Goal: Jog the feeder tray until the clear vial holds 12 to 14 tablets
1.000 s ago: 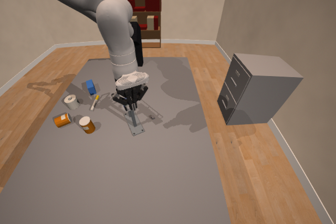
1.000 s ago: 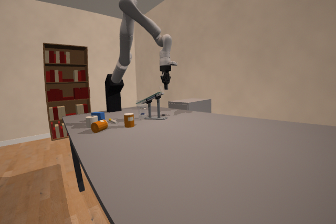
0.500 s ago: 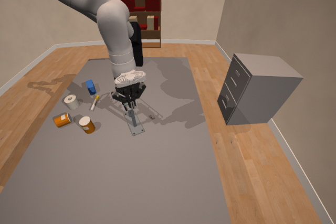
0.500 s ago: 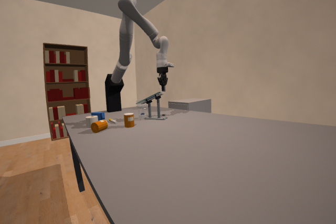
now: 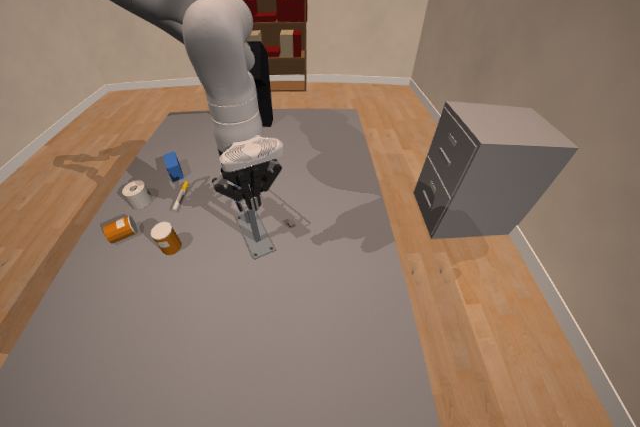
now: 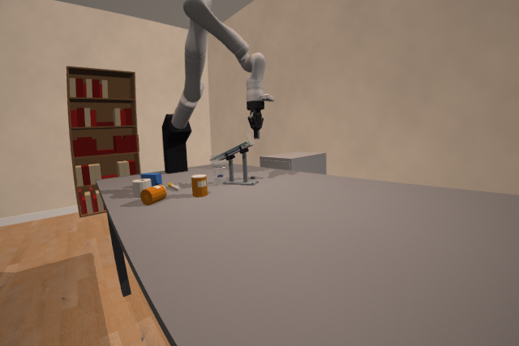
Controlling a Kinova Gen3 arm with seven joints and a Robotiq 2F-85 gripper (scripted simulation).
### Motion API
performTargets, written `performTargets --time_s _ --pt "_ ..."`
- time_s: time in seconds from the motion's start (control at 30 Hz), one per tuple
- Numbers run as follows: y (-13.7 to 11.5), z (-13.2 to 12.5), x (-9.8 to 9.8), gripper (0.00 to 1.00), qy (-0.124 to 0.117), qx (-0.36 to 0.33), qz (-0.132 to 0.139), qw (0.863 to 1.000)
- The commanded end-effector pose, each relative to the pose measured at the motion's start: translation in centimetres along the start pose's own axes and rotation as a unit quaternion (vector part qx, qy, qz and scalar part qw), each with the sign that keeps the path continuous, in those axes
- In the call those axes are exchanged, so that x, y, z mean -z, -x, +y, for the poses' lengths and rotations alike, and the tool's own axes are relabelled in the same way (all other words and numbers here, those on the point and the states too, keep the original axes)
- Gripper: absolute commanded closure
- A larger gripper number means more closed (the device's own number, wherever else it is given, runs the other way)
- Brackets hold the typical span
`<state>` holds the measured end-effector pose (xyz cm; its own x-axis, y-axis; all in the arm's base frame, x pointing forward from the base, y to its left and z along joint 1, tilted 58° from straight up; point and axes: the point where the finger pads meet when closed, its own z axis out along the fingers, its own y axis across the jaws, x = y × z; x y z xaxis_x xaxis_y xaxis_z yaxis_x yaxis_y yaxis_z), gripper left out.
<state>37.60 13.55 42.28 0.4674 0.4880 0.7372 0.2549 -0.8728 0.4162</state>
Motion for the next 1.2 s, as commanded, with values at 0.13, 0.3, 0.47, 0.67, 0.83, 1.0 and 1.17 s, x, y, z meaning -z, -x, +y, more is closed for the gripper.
performTargets --time_s 0.13,0.3,0.47,0.67,0.83,1.0,1.17 --pt "-0.1 0.0 0.0 1.00 0.000 0.000 0.001 1.000" --pt "0.2 0.0 -0.1 1.00 0.000 0.000 0.001 1.000" --pt "1.7 0.0 -0.7 1.00 0.000 0.000 0.001 1.000" --pt "2.5 0.0 -1.1 1.00 0.000 0.000 0.001 1.000" --pt "2.6 0.0 -1.1 1.00 0.000 0.000 0.001 1.000" --pt "1.5 0.0 -0.6 1.00 0.000 0.000 0.001 1.000" --pt "0.2 0.0 -0.1 1.00 0.000 0.000 0.001 1.000"
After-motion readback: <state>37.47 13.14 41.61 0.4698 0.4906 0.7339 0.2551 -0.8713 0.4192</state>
